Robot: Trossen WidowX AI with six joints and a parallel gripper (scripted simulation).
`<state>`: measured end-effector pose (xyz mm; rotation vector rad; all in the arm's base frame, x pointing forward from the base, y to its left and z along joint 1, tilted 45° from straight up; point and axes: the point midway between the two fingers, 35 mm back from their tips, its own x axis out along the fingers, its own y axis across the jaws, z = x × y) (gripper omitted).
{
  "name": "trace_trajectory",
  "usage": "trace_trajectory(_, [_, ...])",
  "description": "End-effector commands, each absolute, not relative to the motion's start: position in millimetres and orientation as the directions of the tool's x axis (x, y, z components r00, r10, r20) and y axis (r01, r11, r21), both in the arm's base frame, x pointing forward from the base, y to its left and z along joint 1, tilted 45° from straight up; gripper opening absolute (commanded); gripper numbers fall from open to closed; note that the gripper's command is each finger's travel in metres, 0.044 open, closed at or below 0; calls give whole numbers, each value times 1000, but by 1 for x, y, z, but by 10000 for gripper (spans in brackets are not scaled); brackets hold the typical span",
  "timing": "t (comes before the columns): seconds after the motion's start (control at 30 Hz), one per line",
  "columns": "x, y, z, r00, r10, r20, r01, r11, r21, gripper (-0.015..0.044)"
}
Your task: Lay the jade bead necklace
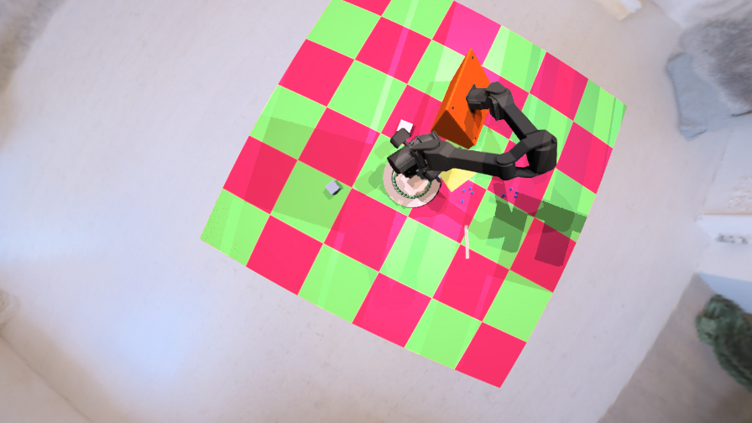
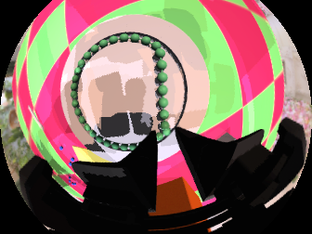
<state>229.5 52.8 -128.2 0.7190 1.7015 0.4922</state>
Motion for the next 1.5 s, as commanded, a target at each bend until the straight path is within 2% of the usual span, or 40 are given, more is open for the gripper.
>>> trace_trajectory(0.0, [230,53,-128,-145,689,-710,203,723,660,210])
trace_trajectory(0.3, [229,52,-127,-146,691,-708,209,721,660,440])
trace_trajectory(0.93, [230,49,-124,-149,691,-708,211,721,660,440])
trace_trajectory(1.33, [305,24,-124,-145,689,-710,127,724,677,125])
trace_trajectory(1.47, [314,20,-123,-145,689,-710,116,724,680,120])
